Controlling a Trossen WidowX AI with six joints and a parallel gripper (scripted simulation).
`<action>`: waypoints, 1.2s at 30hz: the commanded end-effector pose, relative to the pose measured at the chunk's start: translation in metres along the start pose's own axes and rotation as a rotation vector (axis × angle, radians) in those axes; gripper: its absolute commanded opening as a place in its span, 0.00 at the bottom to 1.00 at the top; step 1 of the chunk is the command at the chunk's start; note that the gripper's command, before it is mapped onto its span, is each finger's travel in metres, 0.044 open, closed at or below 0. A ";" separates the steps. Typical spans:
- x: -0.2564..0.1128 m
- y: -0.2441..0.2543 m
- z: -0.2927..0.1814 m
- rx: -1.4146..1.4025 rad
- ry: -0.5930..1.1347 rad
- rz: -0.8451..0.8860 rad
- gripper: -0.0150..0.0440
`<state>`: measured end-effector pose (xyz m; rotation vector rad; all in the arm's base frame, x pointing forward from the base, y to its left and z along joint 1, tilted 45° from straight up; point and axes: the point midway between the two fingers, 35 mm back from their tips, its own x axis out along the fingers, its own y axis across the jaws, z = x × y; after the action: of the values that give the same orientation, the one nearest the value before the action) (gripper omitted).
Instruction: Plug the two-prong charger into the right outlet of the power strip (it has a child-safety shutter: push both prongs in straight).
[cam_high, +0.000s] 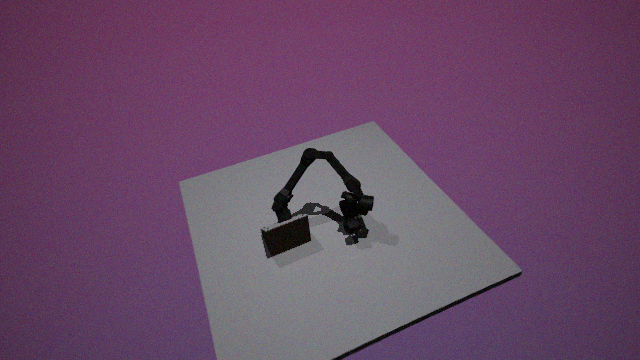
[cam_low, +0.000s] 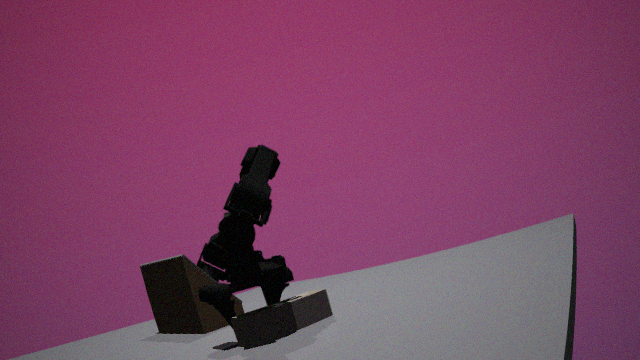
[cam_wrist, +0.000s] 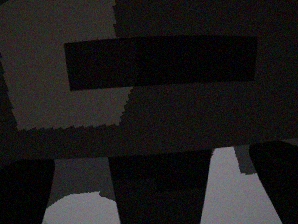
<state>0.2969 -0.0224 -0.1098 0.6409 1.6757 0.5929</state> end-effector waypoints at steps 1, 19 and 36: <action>0.000 0.001 -0.002 -0.006 -0.003 0.001 1.00; 0.000 0.001 -0.008 -0.012 -0.012 -0.001 1.00; 0.001 0.000 -0.018 -0.013 -0.015 -0.002 1.00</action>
<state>0.2834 -0.0223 -0.1089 0.6410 1.6594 0.5937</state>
